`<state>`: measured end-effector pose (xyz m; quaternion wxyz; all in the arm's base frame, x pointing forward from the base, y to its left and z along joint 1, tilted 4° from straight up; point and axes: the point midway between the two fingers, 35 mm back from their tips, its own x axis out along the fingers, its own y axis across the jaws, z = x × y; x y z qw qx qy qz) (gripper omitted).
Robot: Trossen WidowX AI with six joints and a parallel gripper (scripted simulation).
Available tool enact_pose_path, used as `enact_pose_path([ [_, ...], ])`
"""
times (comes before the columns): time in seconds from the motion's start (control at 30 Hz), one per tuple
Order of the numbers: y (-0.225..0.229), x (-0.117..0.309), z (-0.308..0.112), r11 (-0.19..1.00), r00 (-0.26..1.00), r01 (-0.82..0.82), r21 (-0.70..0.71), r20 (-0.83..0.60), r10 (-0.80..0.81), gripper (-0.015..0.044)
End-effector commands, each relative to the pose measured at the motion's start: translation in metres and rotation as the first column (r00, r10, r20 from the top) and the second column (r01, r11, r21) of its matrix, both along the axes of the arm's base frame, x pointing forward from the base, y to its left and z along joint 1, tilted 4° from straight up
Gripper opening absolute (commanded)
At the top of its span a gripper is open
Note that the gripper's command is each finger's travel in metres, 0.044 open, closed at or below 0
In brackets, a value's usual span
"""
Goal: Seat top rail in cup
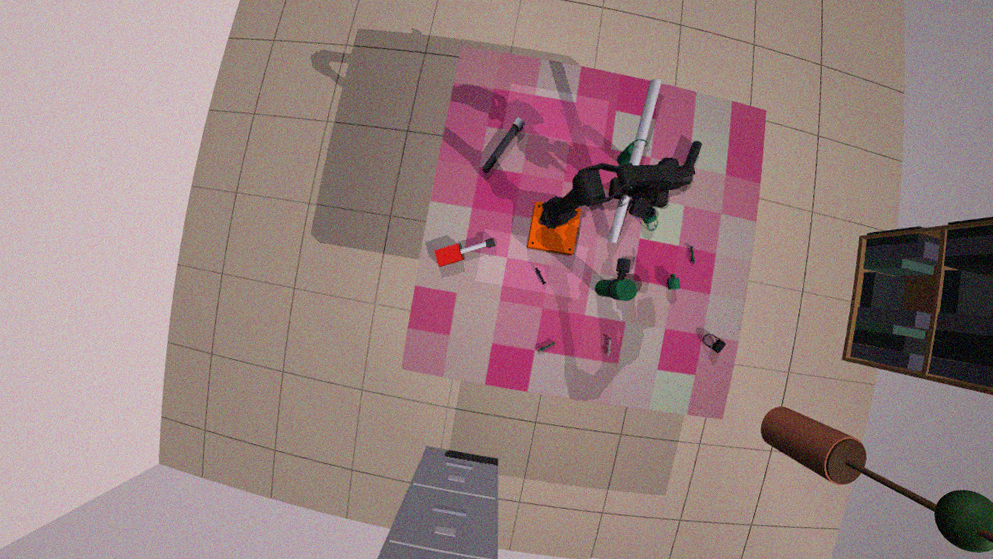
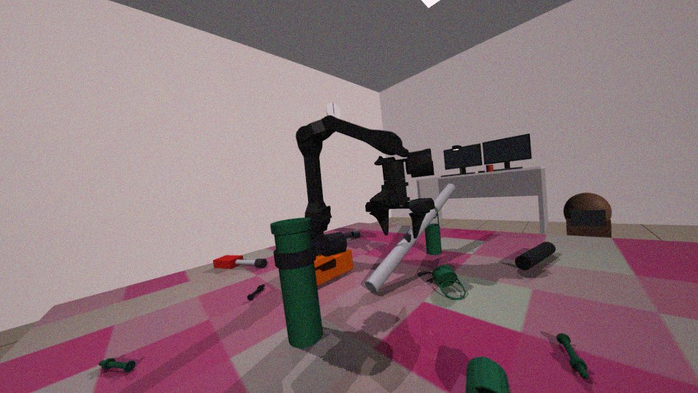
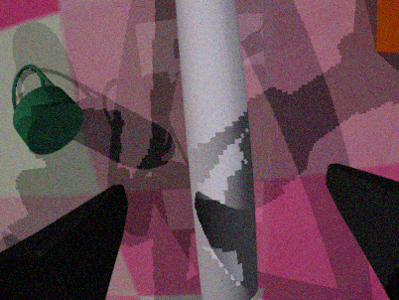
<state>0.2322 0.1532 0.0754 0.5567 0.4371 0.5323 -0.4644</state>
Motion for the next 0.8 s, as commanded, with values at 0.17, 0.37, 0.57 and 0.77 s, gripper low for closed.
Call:
enact_pose_path([
  [0.17, -0.001, -0.001, -0.011, 1.000, 1.000, 0.005, 0.000, -0.007, -0.005, 0.0440],
  [0.37, -0.001, -0.001, -0.021, 1.000, 1.000, 0.005, 0.000, -0.007, -0.005, 0.0440],
  [0.57, -0.001, -0.001, -0.031, 1.000, 1.000, 0.005, 0.000, -0.007, -0.005, 0.0440],
  [0.77, -0.002, -0.001, -0.041, 1.000, 1.000, 0.005, 0.000, -0.007, -0.005, 0.0440],
])
